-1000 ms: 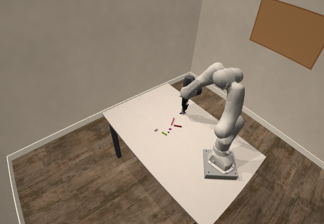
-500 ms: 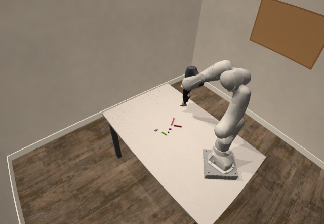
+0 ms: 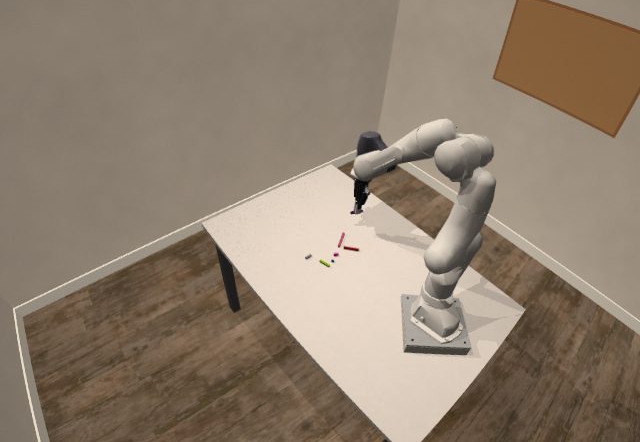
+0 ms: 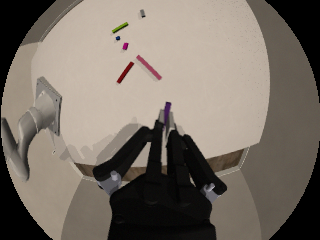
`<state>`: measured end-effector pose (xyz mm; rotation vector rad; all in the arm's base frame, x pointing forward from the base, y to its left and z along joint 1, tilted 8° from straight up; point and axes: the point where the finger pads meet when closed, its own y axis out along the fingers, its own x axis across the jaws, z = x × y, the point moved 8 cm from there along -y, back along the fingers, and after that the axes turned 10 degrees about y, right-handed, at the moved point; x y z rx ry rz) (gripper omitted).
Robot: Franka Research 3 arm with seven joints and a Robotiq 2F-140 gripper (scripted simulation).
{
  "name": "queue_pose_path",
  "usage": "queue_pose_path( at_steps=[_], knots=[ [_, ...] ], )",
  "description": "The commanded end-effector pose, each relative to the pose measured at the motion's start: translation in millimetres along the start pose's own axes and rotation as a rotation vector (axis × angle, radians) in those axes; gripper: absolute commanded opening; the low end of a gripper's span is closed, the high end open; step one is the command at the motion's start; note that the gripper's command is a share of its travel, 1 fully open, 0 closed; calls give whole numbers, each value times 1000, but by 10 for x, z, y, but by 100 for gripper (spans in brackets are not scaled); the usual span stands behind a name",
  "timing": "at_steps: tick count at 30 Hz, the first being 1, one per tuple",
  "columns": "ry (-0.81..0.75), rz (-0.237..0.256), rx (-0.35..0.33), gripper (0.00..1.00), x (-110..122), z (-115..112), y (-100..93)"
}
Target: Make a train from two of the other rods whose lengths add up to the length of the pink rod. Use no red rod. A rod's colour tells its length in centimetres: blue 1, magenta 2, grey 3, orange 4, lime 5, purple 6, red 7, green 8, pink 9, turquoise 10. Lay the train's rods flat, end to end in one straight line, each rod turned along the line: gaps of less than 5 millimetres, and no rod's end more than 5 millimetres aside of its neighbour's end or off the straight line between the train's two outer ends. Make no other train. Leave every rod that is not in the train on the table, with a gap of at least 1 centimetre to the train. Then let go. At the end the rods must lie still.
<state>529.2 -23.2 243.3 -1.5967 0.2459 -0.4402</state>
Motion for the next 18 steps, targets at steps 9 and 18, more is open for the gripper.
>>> queue_pose_path(
  at_steps=[9,18],
  knots=[
    [-225,6,-7,3,-637,1133,20],
    [-401,2,-3,3,-1298,1877,-2]
  ],
)
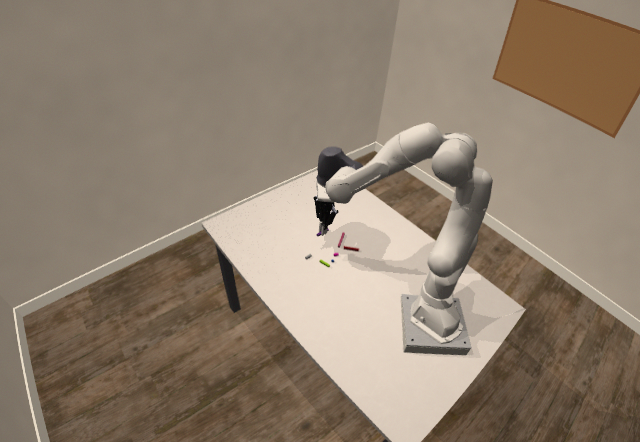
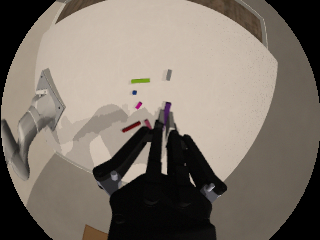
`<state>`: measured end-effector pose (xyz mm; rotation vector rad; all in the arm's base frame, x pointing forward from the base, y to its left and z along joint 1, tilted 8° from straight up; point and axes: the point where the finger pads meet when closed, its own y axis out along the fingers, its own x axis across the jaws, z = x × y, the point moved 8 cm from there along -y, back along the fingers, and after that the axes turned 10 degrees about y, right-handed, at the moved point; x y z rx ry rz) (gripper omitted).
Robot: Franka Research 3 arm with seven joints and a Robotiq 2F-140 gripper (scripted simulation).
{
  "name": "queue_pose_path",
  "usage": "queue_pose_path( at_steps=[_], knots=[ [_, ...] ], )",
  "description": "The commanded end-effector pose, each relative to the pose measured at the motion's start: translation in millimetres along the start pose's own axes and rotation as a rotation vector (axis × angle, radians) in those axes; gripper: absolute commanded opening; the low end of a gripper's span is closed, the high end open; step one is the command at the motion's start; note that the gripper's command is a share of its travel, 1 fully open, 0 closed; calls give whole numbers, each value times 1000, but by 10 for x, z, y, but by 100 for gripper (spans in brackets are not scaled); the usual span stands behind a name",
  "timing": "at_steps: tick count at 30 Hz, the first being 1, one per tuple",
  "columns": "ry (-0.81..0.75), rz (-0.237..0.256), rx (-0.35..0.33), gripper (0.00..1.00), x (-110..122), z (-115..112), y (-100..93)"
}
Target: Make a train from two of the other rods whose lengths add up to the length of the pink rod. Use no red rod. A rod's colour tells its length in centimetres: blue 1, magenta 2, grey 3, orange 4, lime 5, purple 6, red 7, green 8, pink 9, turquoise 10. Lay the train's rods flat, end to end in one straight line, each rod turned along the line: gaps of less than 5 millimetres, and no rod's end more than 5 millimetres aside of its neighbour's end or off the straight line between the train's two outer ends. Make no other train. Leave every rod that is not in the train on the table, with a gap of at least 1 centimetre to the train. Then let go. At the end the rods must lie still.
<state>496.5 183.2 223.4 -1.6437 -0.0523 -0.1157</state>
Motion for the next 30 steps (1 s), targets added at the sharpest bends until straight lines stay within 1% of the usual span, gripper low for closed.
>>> queue_pose_path(
  at_steps=[1,2,3,19,24,30],
  knots=[
    [-6,0,-6,3,-56,175,0],
    [-26,-1,-5,3,-104,278,-4],
    [-29,-1,-5,3,-111,294,-5],
    [-29,-1,-5,3,-111,294,16],
    [-29,-1,-5,3,-110,294,125],
    [-29,-1,-5,3,-108,294,363]
  ],
)
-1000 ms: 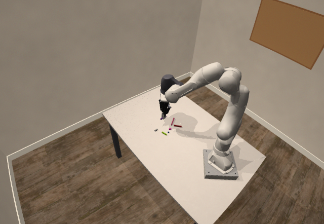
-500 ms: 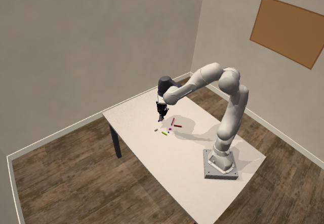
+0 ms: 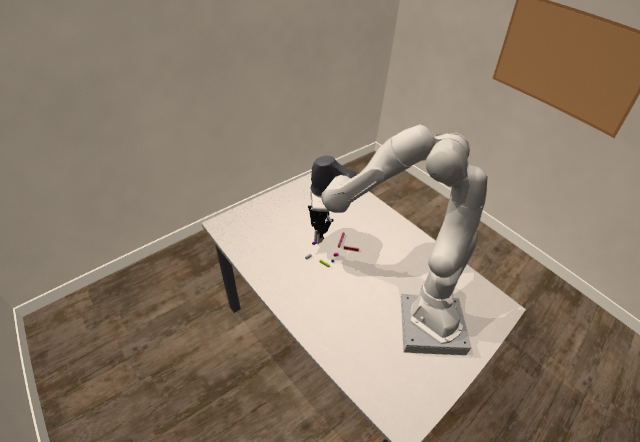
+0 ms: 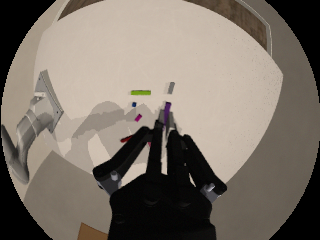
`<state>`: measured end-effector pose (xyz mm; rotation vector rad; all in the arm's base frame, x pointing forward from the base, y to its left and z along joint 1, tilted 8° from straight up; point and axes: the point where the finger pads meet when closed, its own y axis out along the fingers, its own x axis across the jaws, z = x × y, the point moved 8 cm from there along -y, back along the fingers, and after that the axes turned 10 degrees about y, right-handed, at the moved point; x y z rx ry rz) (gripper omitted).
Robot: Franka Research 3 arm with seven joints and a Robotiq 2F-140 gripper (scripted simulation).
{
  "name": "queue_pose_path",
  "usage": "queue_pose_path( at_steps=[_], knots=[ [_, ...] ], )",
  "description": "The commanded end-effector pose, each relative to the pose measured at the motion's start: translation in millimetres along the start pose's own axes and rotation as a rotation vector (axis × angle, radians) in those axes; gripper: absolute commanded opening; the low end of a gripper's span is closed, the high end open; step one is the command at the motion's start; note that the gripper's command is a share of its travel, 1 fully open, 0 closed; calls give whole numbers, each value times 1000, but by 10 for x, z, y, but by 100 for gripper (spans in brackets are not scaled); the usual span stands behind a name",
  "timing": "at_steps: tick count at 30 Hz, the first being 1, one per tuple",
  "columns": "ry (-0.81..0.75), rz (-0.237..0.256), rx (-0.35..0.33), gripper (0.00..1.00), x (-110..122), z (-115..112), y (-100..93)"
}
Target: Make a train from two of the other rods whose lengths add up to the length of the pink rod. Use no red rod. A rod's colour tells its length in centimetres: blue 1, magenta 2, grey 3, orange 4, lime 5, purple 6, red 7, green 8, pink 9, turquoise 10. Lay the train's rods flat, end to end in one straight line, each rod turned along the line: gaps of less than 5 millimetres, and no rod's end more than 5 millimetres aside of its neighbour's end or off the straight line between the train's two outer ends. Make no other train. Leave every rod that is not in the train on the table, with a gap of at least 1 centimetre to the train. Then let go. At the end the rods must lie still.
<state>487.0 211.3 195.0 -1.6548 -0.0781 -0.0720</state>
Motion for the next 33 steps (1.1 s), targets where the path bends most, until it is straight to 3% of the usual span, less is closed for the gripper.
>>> queue_pose_path(
  at_steps=[1,16,33],
  knots=[
    [15,-10,3,3,28,-2,159],
    [15,-10,3,3,36,3,597],
    [15,-10,3,3,36,3,626]
  ],
)
